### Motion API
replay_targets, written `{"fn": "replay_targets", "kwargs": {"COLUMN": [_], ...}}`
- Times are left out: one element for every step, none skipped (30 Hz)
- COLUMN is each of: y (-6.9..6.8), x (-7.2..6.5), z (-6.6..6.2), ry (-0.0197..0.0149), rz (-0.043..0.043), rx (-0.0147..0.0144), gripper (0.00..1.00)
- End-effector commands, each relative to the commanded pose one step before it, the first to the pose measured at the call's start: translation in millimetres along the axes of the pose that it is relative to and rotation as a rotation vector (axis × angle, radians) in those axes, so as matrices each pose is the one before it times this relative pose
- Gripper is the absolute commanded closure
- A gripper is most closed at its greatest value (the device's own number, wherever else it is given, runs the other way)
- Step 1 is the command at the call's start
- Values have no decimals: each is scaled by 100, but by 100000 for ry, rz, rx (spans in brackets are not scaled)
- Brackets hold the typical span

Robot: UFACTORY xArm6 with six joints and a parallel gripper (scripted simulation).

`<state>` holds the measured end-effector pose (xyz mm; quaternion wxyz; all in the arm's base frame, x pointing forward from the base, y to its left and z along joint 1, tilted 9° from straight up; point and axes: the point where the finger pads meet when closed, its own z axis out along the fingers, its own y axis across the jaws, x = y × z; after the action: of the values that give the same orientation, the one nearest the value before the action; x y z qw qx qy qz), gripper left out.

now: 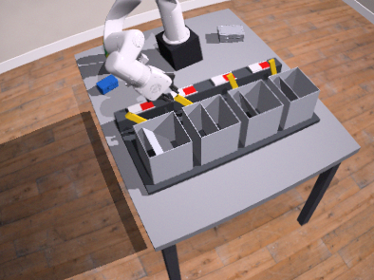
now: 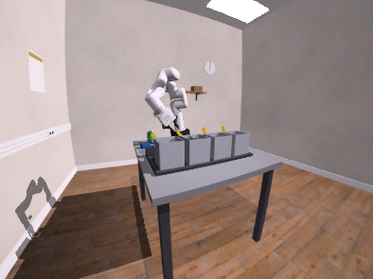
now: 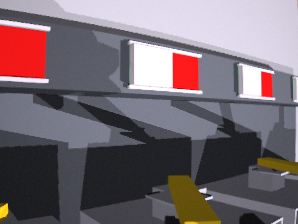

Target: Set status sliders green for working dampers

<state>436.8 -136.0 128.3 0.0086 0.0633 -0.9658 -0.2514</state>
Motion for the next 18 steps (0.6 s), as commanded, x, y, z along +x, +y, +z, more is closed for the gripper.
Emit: {"fn": "replay_targets", "kwargs": {"y": [43, 0, 0, 0, 0, 0, 0, 0, 22, 143, 354, 635, 974, 823, 231, 365, 492, 0], "x": [-101, 0, 0, 0, 0, 0, 0, 0, -22, -142, -346, -597, -867, -744, -210, -334, -443, 0], "z": [-1068, 0, -107, -77, -50, -27, -11, -2, 3, 21, 44, 51, 16, 103, 31, 54, 45, 0], "ry": [-170, 0, 0, 0, 0, 0, 0, 0, 0, -6, -63, -267, -734, 289, 169, 325, 267, 0], "rz": [-202, 0, 0, 0, 0, 0, 0, 0, 0, -5, -30, -112, -288, 73, 50, 99, 82, 0], "rx": [105, 0, 0, 0, 0, 0, 0, 0, 128, 810, 1949, 3308, 4653, 4557, 1344, 2177, 2798, 0], "gripper": [61, 61, 61, 61, 61, 61, 61, 61, 61, 61, 61, 61, 61, 61, 61, 61, 61, 61]}}
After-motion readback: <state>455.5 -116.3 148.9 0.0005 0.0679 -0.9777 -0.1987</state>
